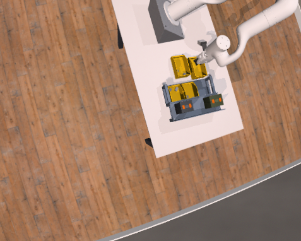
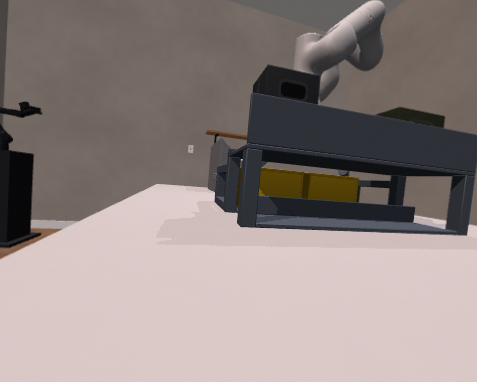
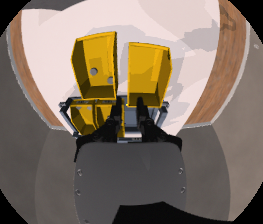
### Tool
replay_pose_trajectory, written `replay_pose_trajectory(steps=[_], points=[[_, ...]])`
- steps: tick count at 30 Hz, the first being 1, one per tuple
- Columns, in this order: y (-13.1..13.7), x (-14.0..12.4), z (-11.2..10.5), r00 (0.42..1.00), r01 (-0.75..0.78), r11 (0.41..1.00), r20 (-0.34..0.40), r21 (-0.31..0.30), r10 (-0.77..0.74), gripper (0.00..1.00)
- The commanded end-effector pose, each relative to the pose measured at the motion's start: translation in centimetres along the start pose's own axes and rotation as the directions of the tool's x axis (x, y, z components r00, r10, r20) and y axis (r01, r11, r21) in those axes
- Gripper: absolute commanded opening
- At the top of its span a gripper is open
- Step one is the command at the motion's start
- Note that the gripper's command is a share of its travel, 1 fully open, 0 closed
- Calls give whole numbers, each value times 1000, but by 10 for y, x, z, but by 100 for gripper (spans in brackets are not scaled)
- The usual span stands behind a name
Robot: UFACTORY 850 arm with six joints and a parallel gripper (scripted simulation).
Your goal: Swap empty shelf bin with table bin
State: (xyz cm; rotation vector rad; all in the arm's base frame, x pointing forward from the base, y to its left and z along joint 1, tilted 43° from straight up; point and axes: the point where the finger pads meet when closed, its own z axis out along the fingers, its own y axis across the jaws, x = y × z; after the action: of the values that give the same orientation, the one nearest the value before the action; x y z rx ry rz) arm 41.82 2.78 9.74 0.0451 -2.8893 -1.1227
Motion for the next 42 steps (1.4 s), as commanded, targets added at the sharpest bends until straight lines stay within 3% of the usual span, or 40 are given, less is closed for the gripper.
replay_pose_trajectory(steps=[1, 26, 42], points=[[0, -1, -1, 1000, 1, 1000, 1, 1, -1, 26], [0, -1, 8, 1000, 1, 1000, 2, 0, -1, 26], [0, -1, 37, 1000, 1, 1000, 2, 0, -1, 26]])
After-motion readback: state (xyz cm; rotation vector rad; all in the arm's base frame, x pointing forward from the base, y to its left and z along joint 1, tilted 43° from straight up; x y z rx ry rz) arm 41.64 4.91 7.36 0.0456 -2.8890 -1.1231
